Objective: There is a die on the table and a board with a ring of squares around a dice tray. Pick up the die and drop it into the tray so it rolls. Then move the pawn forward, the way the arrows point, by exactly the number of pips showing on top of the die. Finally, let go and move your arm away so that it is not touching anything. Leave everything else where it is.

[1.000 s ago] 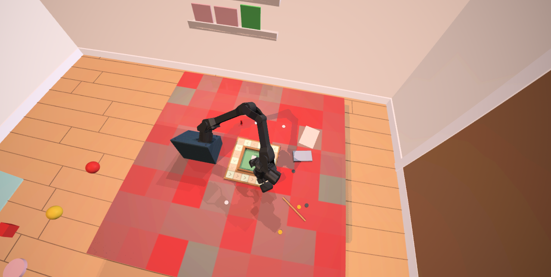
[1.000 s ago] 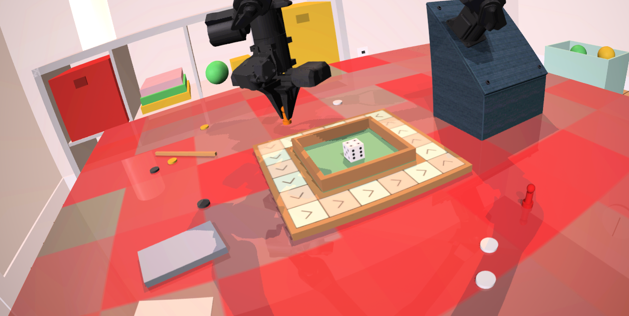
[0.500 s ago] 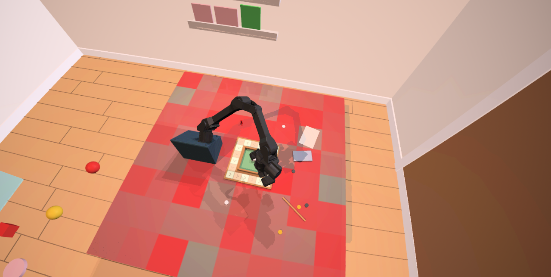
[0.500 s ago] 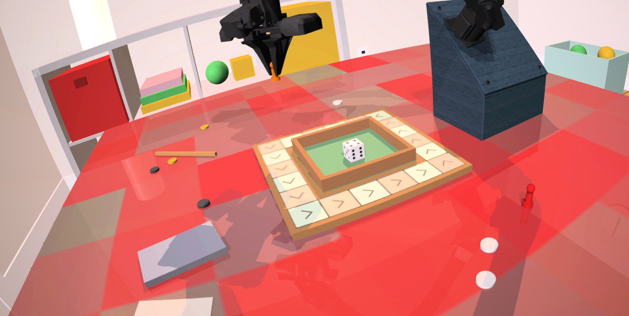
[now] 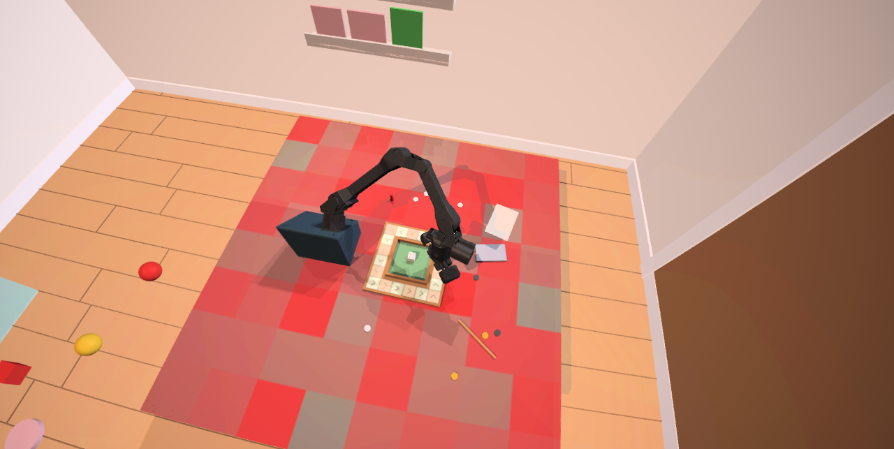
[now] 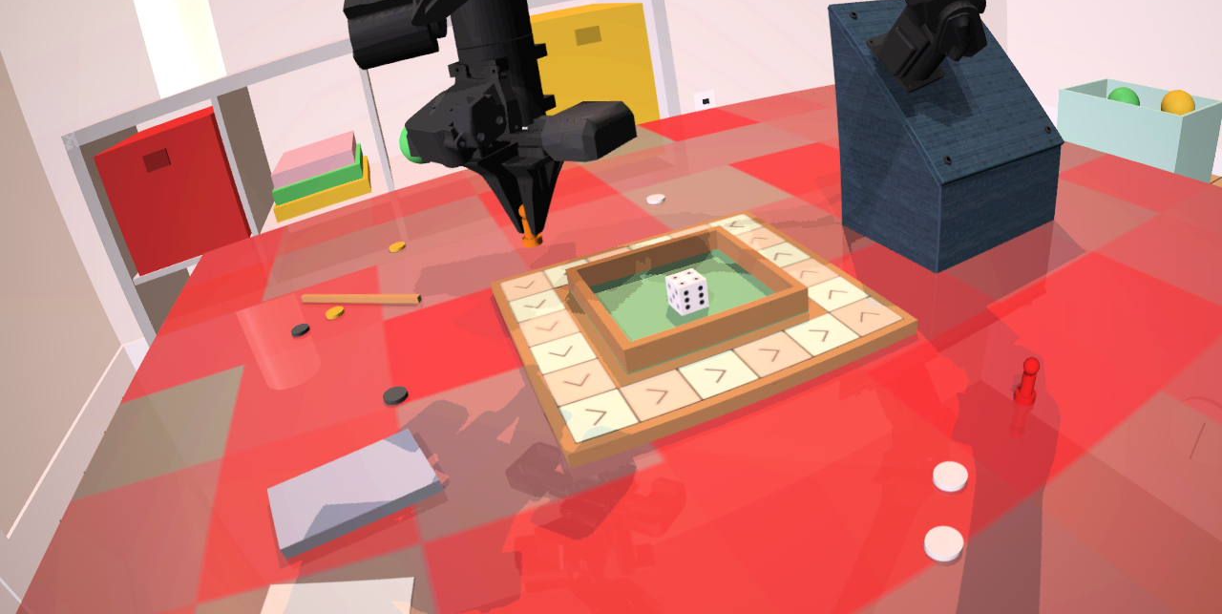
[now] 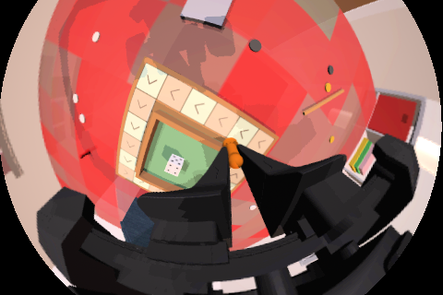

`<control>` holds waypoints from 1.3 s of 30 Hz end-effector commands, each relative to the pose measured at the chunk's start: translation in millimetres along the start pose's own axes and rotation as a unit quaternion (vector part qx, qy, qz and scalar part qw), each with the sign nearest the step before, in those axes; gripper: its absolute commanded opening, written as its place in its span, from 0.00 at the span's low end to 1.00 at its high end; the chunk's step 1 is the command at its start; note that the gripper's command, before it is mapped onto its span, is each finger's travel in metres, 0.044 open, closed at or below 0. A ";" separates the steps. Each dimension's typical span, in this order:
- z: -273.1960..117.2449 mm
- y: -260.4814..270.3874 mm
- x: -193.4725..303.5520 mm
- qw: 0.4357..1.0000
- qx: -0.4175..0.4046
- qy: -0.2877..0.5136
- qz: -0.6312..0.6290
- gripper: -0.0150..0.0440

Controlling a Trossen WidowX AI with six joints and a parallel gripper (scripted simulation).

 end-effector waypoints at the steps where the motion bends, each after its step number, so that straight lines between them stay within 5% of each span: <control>1: 11.7 12.6 -17.0 1.000 -0.005 -0.003 0.000 0.25; 34: 77.8 30.8 -38.7 1.000 -0.011 -0.008 -0.001 0.25; 39: 72.8 29.4 -39.1 1.000 -0.008 -0.008 -0.002 0.48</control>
Point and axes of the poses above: the point midway between the two fingers, 35 mm back from their tips, its own z axis out along the fingers, its own y axis across the jaws, x = y × z, the point moved 1 cm from there along -z, back along the fingers, and after that the axes turned 9 degrees about -z, right-handed, at the moved point
